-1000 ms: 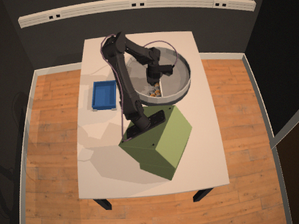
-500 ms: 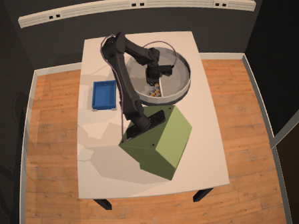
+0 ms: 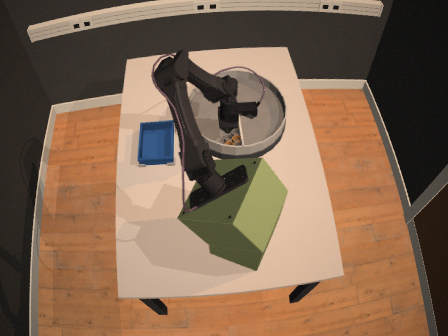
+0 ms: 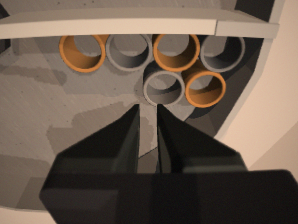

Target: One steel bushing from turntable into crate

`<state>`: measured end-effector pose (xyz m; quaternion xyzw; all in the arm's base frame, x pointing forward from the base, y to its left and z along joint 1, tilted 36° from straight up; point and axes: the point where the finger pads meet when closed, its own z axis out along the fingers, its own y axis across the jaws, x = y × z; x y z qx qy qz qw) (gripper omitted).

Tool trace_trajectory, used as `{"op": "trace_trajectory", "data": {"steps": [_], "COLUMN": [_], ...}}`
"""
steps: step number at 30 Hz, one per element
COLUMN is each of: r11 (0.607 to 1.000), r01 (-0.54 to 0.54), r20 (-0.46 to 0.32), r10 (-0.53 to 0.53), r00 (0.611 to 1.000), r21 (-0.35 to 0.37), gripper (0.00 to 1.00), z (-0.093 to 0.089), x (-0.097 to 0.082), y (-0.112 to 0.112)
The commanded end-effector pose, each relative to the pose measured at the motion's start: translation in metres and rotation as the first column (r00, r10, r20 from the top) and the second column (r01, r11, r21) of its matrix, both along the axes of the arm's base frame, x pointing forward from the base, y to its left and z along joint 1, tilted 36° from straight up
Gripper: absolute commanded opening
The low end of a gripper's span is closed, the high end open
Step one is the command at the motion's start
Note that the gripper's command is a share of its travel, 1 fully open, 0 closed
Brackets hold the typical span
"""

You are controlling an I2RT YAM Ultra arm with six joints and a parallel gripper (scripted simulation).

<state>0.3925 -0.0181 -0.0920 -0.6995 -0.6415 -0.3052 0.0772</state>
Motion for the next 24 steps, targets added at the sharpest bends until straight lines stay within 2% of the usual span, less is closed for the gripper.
{"op": "trace_trajectory", "data": {"steps": [1,24], "r11": [0.999,0.999], "r01": [0.03,0.027], "r20": [0.029,0.013], "r10": [-0.029,-0.027], "r00": [0.999,1.0], "r21": [-0.025,-0.021], "gripper": [0.13,0.13], "z": [0.0068,0.0059], "x": [0.0077,0.0041], "y": [-0.0135,-0.0122]}}
